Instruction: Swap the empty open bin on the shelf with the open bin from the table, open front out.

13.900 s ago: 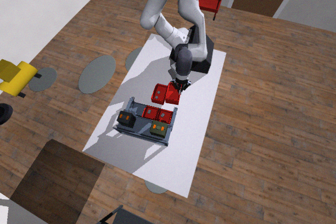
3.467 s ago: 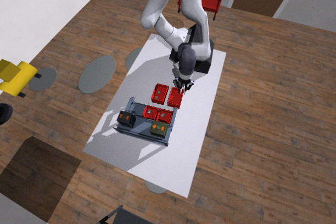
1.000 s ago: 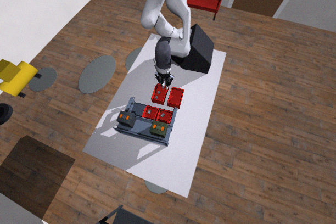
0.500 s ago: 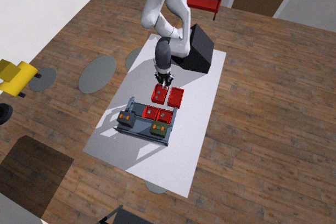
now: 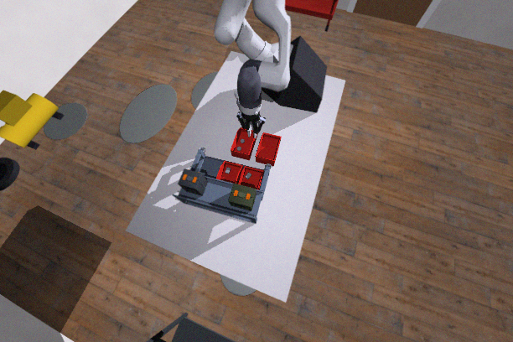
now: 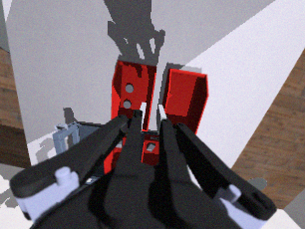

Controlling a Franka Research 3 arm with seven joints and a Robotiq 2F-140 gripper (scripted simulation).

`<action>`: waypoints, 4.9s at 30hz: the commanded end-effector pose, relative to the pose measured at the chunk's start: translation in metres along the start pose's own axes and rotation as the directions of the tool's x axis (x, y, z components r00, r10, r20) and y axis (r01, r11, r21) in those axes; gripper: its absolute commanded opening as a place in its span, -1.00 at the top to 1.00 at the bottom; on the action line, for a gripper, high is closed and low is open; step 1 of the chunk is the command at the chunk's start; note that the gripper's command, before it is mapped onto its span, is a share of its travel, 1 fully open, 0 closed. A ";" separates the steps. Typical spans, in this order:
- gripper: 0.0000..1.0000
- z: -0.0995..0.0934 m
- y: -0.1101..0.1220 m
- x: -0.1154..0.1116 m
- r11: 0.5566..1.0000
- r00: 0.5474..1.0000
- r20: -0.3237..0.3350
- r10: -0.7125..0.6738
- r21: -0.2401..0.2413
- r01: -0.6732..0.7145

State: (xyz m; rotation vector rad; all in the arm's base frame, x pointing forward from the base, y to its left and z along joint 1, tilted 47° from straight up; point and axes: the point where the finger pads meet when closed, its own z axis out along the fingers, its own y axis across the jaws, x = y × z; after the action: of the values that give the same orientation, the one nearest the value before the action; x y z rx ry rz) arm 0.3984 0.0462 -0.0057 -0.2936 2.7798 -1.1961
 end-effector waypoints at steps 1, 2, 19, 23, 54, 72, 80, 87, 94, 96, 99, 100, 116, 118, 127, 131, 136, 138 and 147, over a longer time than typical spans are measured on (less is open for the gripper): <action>0.69 0.007 -0.001 -0.002 1.000 1.000 0.007 -0.004 -0.001 0.004; 0.69 0.009 -0.001 -0.002 1.000 1.000 0.007 -0.004 -0.001 0.004; 0.69 0.038 -0.001 -0.002 1.000 1.000 0.007 -0.004 -0.001 0.004; 0.69 0.044 -0.001 -0.002 1.000 1.000 0.007 -0.004 -0.001 0.004; 0.69 0.050 0.000 -0.002 1.000 1.000 0.007 -0.004 -0.001 0.004; 0.69 0.050 0.001 -0.003 1.000 1.000 0.007 -0.004 -0.001 0.004; 0.69 0.050 0.001 -0.003 1.000 1.000 0.007 -0.004 -0.001 0.004; 0.69 0.050 0.001 -0.003 1.000 1.000 0.007 -0.004 -0.001 0.004; 0.69 0.054 0.001 -0.003 1.000 1.000 0.007 -0.004 -0.001 0.004; 0.69 0.056 0.001 -0.003 1.000 1.000 0.007 -0.004 -0.001 0.004; 0.69 0.057 0.001 -0.003 1.000 1.000 0.007 -0.004 -0.001 0.004; 0.69 0.058 0.001 -0.003 1.000 1.000 0.007 -0.004 -0.001 0.004; 0.69 0.079 0.001 -0.003 1.000 1.000 0.007 -0.004 -0.001 0.004; 0.69 0.082 0.001 -0.003 1.000 1.000 0.007 -0.004 -0.001 0.004; 0.69 0.092 0.001 -0.003 1.000 1.000 0.007 -0.004 -0.001 0.004; 0.69 0.093 0.001 -0.003 1.000 1.000 0.007 -0.004 -0.001 0.004; 0.69 0.094 0.001 -0.003 1.000 1.000 0.007 -0.004 -0.001 0.004; 0.69 0.094 0.001 -0.003 1.000 1.000 0.007 -0.004 -0.001 0.004; 0.69 0.094 0.001 -0.003 1.000 1.000 0.007 -0.004 -0.001 0.004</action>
State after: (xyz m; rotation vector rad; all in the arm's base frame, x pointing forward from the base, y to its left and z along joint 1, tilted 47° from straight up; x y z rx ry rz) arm 0.4161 -0.0204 -0.0699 -0.2934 2.7759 -1.1943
